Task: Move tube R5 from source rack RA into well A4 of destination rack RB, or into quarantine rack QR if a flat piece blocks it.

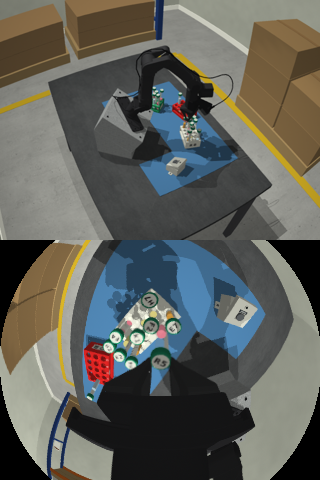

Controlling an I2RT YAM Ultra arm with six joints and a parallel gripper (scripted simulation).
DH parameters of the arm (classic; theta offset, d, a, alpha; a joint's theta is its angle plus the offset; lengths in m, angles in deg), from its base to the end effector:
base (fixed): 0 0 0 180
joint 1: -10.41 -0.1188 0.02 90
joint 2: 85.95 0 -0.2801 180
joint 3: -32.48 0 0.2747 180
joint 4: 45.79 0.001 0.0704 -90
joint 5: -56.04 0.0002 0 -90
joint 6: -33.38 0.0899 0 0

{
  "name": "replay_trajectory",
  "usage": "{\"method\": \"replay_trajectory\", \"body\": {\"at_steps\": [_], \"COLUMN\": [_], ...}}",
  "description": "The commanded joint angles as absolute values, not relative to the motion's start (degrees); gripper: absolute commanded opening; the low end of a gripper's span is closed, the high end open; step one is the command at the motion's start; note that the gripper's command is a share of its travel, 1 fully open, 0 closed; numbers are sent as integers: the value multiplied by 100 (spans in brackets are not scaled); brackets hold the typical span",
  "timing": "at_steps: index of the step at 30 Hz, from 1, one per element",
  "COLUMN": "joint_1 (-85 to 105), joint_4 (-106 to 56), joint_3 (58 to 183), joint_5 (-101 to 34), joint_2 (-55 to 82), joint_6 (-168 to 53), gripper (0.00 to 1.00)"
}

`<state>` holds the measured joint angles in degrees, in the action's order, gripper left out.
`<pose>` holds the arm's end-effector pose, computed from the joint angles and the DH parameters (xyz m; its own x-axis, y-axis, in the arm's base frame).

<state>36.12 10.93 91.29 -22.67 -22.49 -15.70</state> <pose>0.2130 -0.1210 0.2078 -0.2636 0.8398 -0.4746 0.9033 0.3875 0.1840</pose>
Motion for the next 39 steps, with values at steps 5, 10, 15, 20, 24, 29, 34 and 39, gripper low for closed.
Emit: {"method": "replay_trajectory", "body": {"at_steps": [5, 10, 15, 20, 24, 29, 34, 39], "joint_1": [3698, 3673, 3692, 3718, 3731, 3710, 3743, 3754], "joint_4": [911, 881, 836, 798, 758, 732, 685, 648], "joint_3": [9060, 9016, 9096, 8987, 9037, 8955, 9009, 8908], "joint_5": [-2271, -2279, -2276, -2287, -2288, -2287, -2298, -2310], "joint_2": [-2176, -2108, -2091, -2085, -2048, -2087, -2022, -1993], "joint_6": [-1647, -1652, -1657, -1665, -1677, -1679, -1687, -1696], "gripper": [0, 0, 0, 0, 0, 0, 0, 0]}}
